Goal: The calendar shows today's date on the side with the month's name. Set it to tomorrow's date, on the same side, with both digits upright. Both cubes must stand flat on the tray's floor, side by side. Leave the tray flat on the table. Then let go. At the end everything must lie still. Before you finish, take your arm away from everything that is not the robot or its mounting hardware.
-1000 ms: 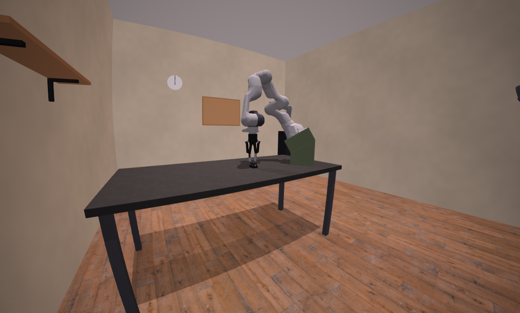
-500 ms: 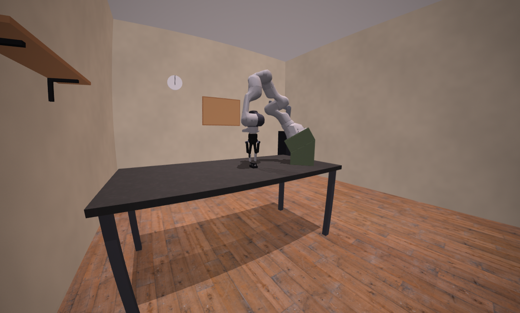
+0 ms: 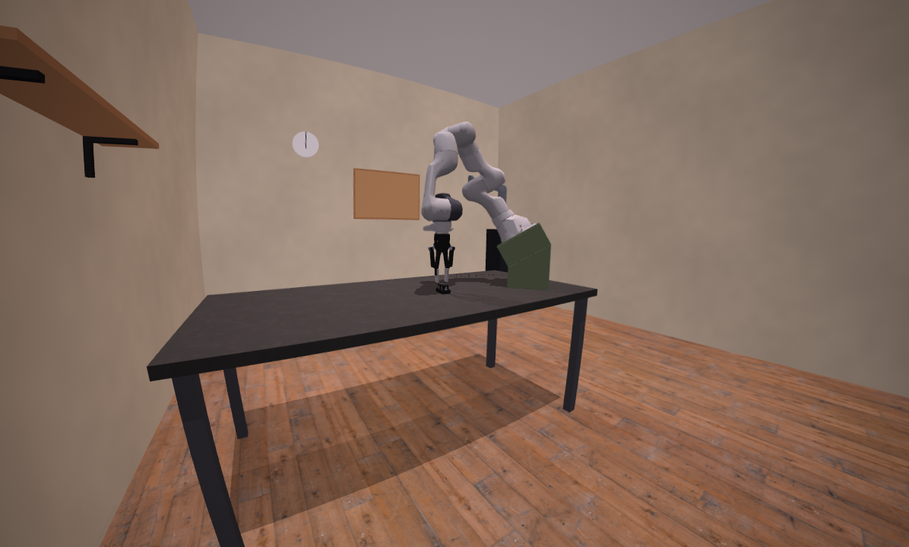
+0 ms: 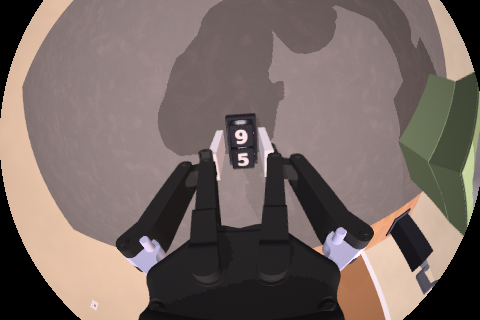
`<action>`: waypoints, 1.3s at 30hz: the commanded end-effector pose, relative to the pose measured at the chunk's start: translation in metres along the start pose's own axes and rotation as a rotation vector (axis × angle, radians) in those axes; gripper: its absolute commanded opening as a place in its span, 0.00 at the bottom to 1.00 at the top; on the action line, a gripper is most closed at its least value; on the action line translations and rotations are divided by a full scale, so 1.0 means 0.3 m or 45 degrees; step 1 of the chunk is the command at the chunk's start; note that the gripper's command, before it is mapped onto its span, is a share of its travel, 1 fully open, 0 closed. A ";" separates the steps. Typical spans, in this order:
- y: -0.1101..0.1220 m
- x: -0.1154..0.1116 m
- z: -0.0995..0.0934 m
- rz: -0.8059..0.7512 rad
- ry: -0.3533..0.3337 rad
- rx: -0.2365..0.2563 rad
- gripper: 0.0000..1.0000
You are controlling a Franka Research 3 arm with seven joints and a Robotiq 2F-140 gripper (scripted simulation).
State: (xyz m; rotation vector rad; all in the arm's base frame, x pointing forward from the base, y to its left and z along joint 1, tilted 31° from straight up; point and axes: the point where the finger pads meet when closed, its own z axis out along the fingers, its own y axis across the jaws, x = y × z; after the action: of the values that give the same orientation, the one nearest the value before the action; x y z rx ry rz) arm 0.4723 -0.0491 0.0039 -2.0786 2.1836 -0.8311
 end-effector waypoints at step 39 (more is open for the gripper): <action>0.002 -0.007 0.089 0.008 -0.003 0.000 0.28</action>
State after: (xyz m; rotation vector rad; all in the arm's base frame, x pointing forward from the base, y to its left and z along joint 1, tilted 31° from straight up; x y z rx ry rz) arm 0.4796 -0.0594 -0.0149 -2.0886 2.1855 -0.8418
